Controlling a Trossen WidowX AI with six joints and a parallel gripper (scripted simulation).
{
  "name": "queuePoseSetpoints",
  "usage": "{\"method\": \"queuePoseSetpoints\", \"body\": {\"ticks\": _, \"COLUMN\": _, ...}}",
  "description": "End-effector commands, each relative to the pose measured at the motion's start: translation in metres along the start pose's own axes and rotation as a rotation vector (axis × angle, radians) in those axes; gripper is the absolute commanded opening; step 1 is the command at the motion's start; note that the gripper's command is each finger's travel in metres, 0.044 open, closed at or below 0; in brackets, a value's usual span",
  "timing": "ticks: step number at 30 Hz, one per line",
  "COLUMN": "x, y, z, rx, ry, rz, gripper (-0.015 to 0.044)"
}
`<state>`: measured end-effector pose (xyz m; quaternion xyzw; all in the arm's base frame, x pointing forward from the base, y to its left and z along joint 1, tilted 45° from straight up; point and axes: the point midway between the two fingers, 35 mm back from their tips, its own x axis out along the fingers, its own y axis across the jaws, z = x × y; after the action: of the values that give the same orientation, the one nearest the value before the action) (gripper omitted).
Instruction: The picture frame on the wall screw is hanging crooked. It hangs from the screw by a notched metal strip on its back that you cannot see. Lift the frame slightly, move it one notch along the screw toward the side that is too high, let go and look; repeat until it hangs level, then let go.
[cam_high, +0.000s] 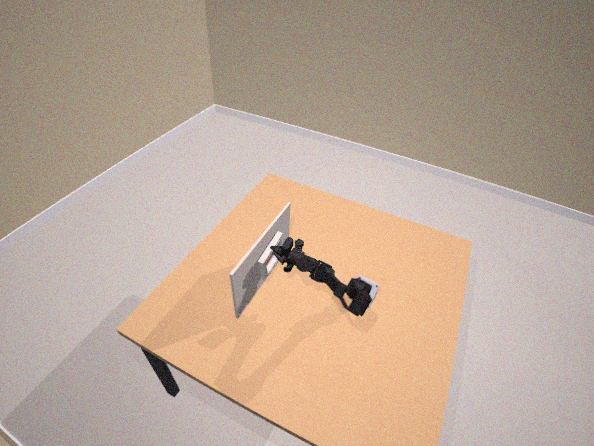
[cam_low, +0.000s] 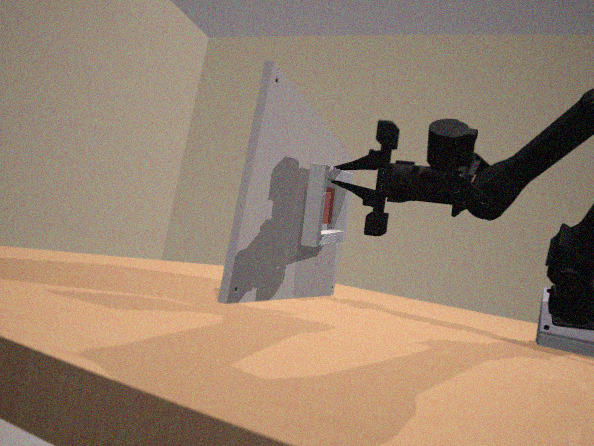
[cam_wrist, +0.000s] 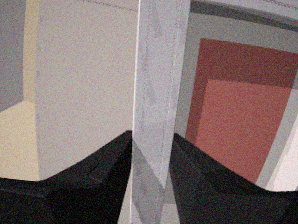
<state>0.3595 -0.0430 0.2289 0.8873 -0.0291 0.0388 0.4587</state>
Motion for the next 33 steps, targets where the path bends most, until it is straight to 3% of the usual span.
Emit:
{"method": "queuePoseSetpoints", "body": {"ticks": 1, "x": -0.0001, "y": 0.0019, "z": 0.0011, "rx": -0.001, "ry": -0.003, "rz": 0.007, "gripper": 0.0000}}
{"method": "queuePoseSetpoints", "body": {"ticks": 33, "x": 0.0000, "y": -0.0051, "z": 0.0002, "rx": -0.001, "ry": -0.003, "rz": 0.008, "gripper": 0.0000}}
